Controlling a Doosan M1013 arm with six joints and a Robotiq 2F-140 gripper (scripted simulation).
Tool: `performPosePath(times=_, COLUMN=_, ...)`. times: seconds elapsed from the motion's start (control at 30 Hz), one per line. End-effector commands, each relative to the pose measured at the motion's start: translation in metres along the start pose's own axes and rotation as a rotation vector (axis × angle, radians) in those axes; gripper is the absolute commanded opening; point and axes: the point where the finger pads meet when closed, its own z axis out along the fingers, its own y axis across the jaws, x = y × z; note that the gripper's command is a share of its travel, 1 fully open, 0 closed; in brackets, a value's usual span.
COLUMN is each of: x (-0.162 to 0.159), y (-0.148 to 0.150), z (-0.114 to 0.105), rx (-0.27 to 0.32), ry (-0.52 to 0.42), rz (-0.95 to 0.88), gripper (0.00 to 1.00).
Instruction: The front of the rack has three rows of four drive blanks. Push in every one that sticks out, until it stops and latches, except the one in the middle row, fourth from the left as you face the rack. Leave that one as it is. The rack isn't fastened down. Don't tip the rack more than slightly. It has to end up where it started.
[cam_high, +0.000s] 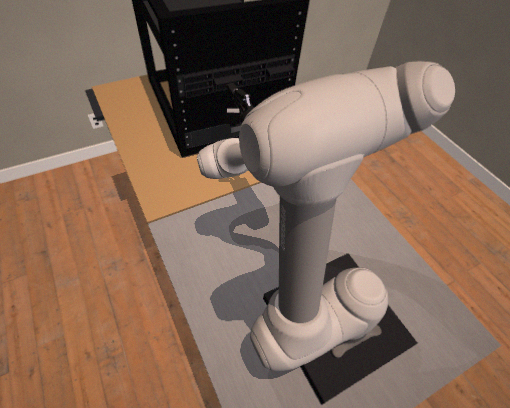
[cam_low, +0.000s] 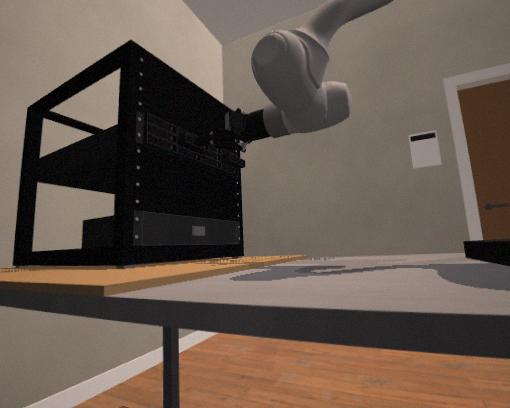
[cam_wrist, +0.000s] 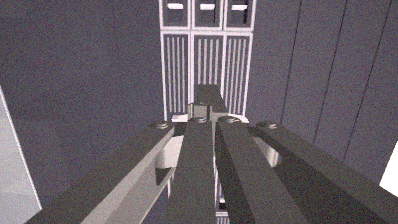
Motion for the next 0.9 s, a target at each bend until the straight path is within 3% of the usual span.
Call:
performPosePath(times=0.0, x=0.000, y=0.001, z=0.000, rx=-0.001, ry=0.000, rz=0.000, gripper=0.10)
performPosePath(times=0.87, x=0.000, y=0.001, z=0.013, rx=-0.001, ry=0.000, rz=0.000, gripper=0.10)
